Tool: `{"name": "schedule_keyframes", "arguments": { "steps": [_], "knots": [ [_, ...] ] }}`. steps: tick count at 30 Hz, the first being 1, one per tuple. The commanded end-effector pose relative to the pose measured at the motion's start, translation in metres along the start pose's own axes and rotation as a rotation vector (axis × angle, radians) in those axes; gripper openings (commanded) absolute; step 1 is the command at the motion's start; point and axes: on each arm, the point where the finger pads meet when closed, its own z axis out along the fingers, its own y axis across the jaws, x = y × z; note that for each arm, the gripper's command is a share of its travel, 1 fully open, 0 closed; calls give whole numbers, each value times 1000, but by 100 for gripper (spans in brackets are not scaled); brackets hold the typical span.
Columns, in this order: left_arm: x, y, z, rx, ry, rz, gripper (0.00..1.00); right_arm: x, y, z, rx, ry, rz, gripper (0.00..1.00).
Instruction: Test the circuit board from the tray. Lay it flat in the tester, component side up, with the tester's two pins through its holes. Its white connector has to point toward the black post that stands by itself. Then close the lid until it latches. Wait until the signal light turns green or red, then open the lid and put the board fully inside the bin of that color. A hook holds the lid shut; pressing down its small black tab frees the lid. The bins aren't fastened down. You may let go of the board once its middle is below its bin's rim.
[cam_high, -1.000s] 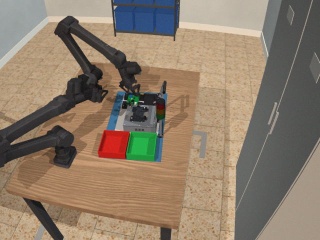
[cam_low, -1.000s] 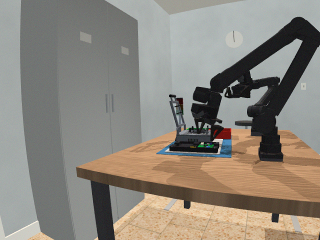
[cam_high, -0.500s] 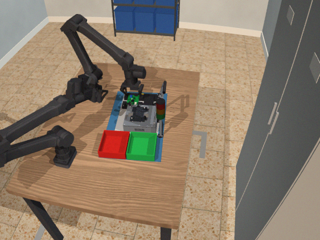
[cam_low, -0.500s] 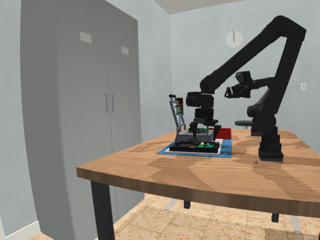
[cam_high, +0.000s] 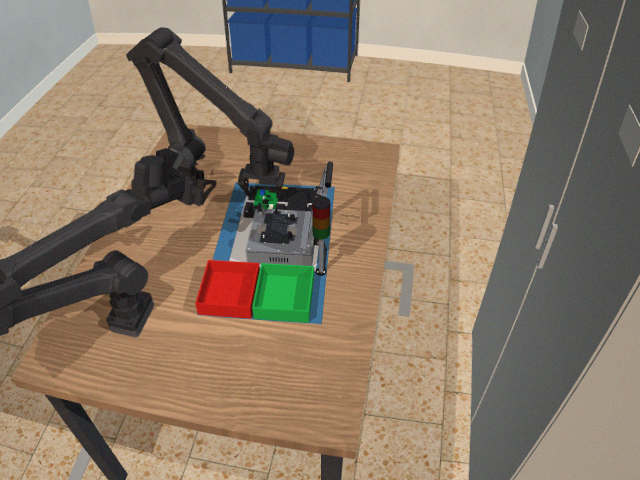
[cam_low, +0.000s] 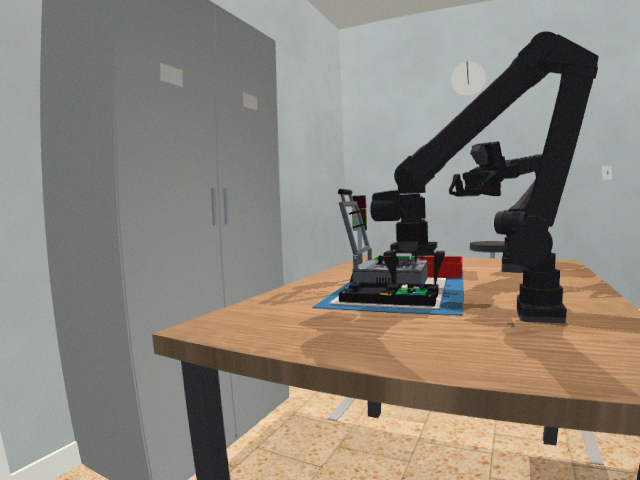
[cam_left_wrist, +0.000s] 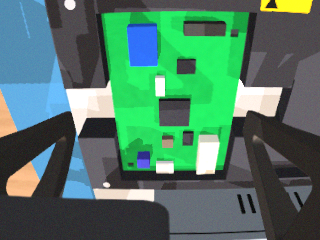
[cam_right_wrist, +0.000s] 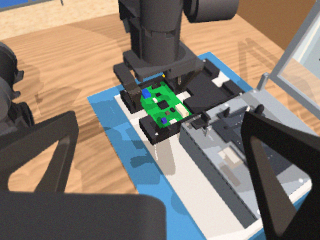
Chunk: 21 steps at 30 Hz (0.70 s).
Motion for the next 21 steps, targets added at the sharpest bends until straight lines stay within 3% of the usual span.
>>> {"name": "schedule_keyframes", "arguments": {
  "steps": [1,21],
  "knots": [
    [5,-21,-17,41,12,-15,98,-7,-1,0,4,-9,14,100],
    [3,-21,16,19,6,-21,98,-7,-1,0,4,-9,14,100]
  ]
}}
